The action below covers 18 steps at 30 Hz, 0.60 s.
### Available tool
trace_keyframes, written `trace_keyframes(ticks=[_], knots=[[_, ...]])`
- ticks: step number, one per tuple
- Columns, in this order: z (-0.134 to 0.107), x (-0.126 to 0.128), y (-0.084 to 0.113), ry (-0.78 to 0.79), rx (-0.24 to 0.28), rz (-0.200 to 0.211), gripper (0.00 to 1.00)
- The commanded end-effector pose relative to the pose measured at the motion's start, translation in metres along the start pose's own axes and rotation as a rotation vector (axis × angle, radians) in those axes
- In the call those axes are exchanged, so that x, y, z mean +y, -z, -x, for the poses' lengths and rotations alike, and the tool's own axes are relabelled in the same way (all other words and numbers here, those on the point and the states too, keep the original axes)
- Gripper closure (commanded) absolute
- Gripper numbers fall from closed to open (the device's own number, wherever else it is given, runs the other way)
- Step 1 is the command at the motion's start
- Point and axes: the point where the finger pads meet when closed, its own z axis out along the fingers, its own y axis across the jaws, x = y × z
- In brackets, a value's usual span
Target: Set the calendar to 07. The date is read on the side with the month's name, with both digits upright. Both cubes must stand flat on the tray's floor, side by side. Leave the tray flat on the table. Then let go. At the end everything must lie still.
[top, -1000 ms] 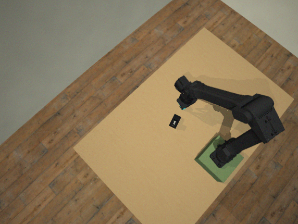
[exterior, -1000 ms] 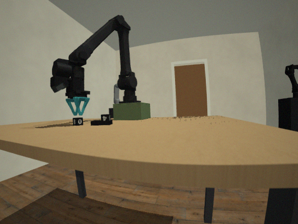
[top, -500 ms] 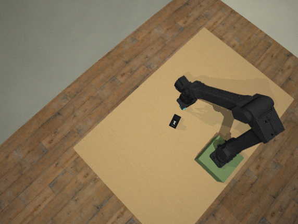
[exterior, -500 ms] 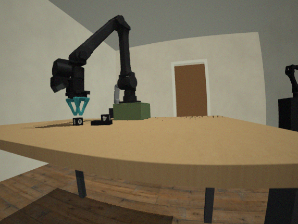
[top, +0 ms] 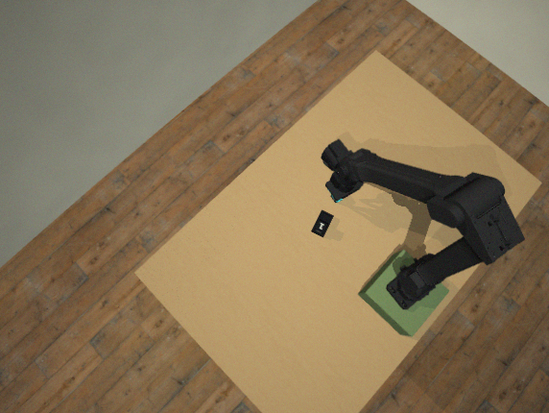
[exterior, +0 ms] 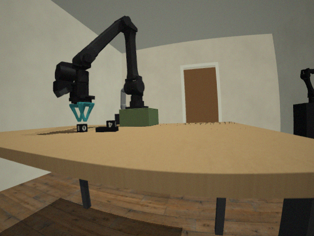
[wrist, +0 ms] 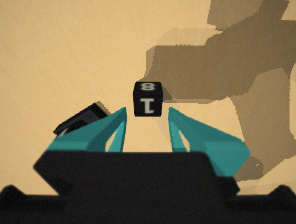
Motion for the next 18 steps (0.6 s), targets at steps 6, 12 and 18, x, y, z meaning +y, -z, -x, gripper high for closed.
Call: trace_keyframes(ticks=[6,12,18], knots=[[0.0234,0.0025,0.0067,-0.001,-0.034,-0.002,0.54],[0.0234,0.0025,0.0067,-0.001,-0.034,-0.002,0.54],[0.0214,0.0025,0.0075,-0.001,-0.026,-0.003,0.54]])
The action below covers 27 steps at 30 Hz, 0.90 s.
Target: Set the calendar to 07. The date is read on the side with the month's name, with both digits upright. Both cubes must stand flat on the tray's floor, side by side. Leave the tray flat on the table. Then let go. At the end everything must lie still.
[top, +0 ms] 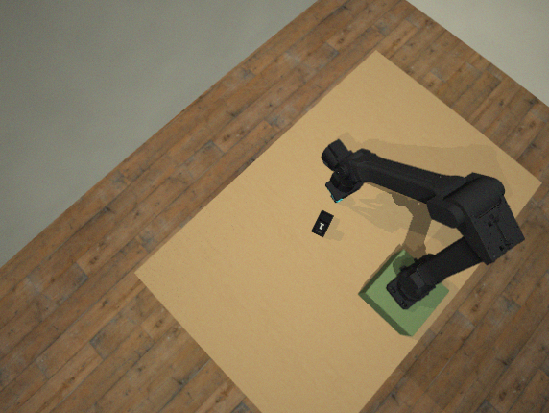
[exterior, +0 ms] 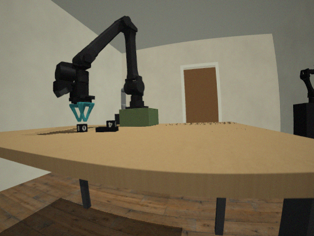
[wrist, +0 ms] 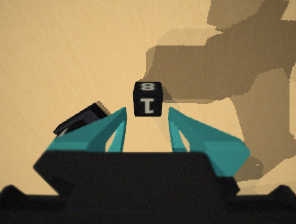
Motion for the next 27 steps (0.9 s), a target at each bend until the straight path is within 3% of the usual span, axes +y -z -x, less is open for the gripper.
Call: trace_keyframes(ticks=[1,3,19,23,24,27], knots=[[0.022,0.002,0.009,-0.001,-0.027,-0.003,0.54],[0.027,0.003,0.024,-0.001,-0.06,-0.002,0.54],[0.027,0.002,0.067,-0.001,-0.065,-0.002,0.54],[0.026,0.002,0.064,-0.001,-0.051,-0.002,0.54],[0.011,0.002,0.05,-0.002,-0.007,-0.003,0.54],[0.007,0.002,0.048,-0.002,-0.027,-0.003,0.54]])
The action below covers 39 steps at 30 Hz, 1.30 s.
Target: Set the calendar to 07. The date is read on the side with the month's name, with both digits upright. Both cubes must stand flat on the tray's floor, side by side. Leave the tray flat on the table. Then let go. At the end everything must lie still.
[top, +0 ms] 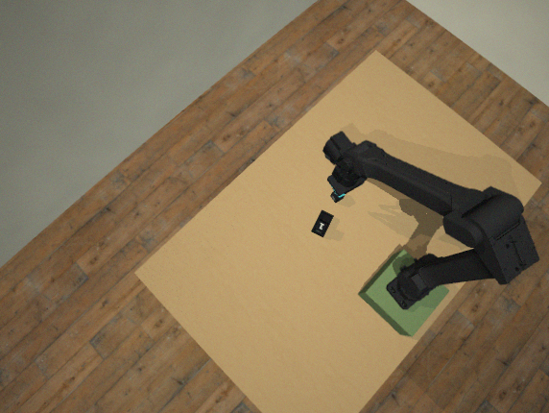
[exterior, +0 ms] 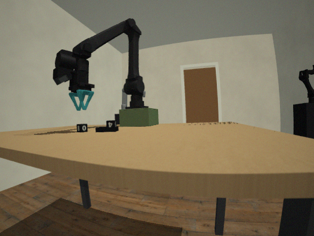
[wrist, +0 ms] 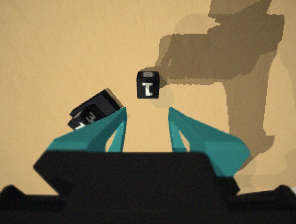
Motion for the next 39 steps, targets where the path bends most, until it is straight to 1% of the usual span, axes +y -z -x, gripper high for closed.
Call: trace_keyframes(ticks=[1,3,7,9,11,13,15,17,19,21,26,28,35,37,38,39], knots=[[0.008,0.002,0.009,-0.002,-0.055,-0.002,0.54],[0.008,0.002,0.008,-0.002,-0.095,-0.002,0.54],[0.007,0.002,0.008,-0.003,-0.219,-0.001,0.54],[0.007,0.002,0.009,-0.004,-0.271,-0.001,0.54],[0.006,0.002,0.009,-0.004,-0.298,-0.001,0.54],[0.006,0.002,0.009,-0.004,-0.298,-0.001,0.54],[0.002,0.002,0.0,-0.004,-0.276,-0.001,0.54],[0.003,0.002,0.002,-0.004,-0.286,-0.001,0.54],[0.006,0.002,0.009,-0.004,-0.33,-0.001,0.54],[0.006,0.002,0.008,-0.005,-0.375,0.0,0.54],[0.005,0.002,0.008,-0.005,-0.518,0.001,0.54],[0.004,0.002,0.009,-0.004,-0.552,0.001,0.54],[0.002,0.002,0.006,-0.004,-0.557,0.001,0.54],[0.001,0.002,0.002,-0.004,-0.56,0.001,0.54],[0.0,0.002,-0.002,-0.004,-0.564,0.001,0.54],[0.001,0.002,-0.002,-0.004,-0.579,0.001,0.54]])
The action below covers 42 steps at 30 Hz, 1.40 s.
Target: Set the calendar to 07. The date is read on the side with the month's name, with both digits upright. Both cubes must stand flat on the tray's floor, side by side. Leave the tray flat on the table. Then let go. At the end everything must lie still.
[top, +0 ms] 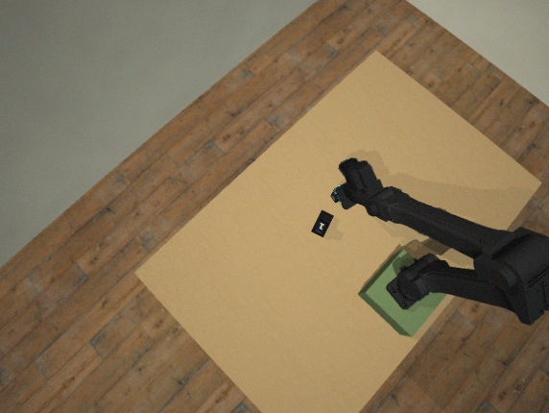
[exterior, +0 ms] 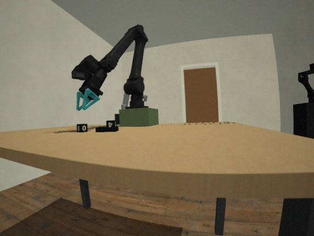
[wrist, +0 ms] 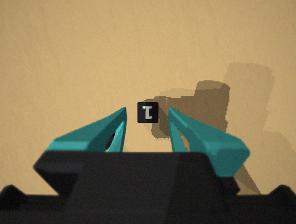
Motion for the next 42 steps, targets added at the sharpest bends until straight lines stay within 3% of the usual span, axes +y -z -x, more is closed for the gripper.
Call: trace_keyframes(ticks=[1,6,8,13,42], knots=[[-0.0013,0.002,-0.0037,-0.005,-0.05,0.001,0.54],[-0.0026,0.0022,-0.0037,-0.006,-0.167,0.001,0.54],[-0.0026,0.0022,-0.0037,-0.006,-0.167,0.001,0.54],[-0.0037,0.0023,-0.0002,-0.005,-0.243,0.002,0.54],[-0.0062,0.0025,-0.0033,-0.004,-0.25,0.003,0.54]])
